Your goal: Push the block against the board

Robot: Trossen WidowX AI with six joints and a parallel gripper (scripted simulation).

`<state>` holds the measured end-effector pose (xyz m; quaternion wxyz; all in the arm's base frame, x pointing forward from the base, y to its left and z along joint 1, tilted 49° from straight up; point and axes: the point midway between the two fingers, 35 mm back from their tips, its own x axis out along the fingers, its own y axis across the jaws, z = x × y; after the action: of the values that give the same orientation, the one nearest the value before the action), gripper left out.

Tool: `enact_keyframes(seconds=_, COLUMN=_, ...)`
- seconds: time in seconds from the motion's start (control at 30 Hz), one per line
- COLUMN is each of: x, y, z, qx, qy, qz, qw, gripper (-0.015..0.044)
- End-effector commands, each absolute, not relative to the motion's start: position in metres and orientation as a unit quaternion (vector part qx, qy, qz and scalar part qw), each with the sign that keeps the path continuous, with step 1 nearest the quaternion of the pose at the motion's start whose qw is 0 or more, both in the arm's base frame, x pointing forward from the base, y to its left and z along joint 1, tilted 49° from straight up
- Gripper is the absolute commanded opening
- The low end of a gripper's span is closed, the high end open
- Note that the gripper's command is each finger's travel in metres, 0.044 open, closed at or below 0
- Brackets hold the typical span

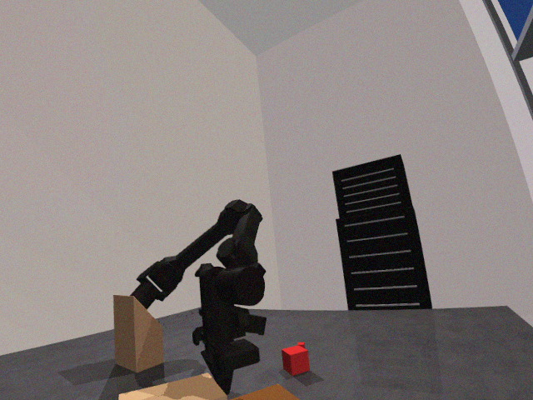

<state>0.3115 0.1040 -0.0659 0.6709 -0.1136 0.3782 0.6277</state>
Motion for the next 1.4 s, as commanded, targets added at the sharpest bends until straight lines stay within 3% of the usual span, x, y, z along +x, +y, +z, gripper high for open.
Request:
enact_keyframes(seconds=0.0, x=0.308, y=0.104, z=-0.070, qx=-0.113, qy=0.383, qz=0.629, qw=0.667, gripper=0.0000)
enact_keyframes(seconds=1.37, x=0.317, y=0.116, z=-0.057, qx=-0.114, qy=0.383, qz=0.629, qw=0.667, gripper=0.0000)
